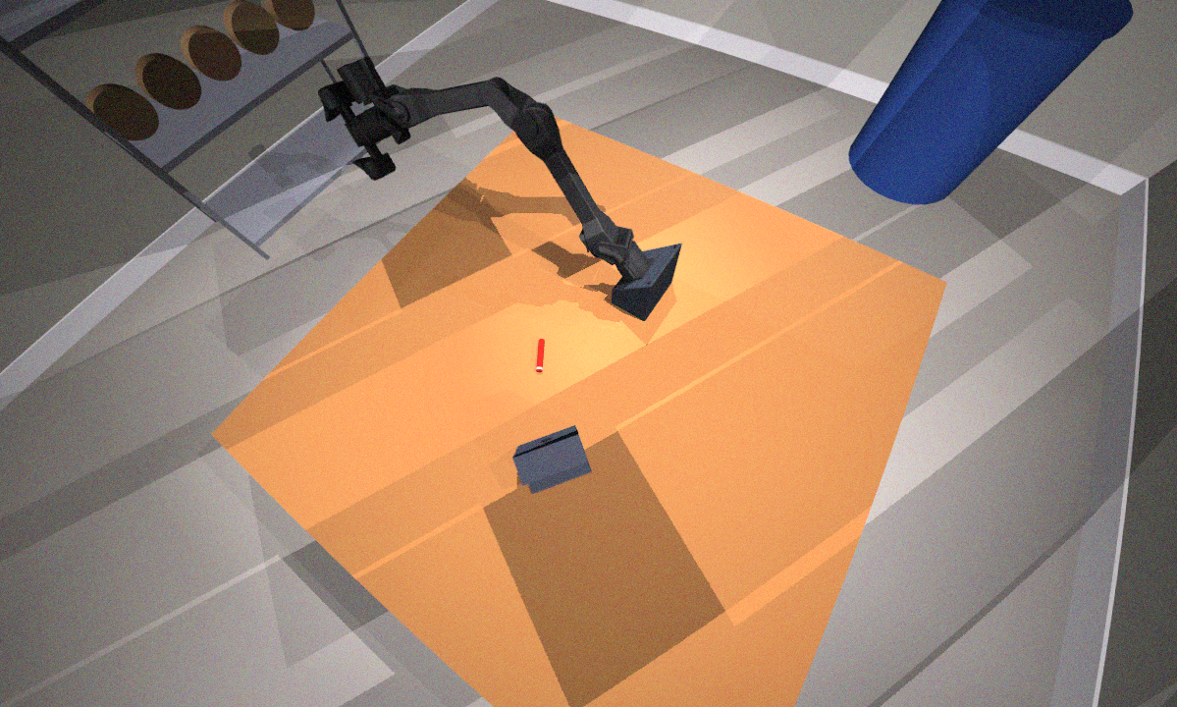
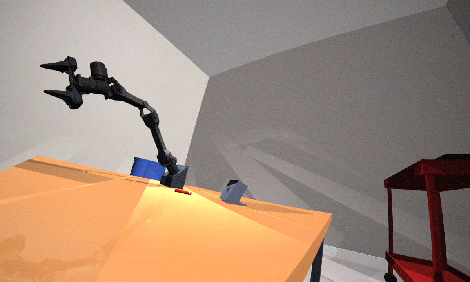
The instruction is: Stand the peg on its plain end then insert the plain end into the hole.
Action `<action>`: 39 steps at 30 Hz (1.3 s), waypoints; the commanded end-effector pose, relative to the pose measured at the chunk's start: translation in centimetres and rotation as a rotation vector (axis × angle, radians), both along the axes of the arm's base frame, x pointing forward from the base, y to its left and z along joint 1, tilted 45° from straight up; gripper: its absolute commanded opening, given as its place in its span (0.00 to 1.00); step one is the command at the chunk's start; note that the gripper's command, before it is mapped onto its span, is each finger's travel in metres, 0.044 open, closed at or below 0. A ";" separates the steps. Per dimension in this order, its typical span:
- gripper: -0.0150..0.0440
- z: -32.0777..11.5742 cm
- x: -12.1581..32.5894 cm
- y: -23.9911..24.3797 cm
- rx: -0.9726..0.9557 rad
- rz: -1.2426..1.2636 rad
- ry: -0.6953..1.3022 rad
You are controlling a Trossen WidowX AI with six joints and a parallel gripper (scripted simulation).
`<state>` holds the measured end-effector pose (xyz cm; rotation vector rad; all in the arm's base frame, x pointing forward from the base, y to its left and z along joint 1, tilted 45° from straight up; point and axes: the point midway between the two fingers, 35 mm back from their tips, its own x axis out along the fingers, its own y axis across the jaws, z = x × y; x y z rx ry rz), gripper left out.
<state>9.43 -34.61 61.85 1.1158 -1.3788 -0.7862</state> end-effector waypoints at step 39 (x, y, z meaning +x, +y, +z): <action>1.00 -22.2 17.3 -0.9 0.405 0.207 0.955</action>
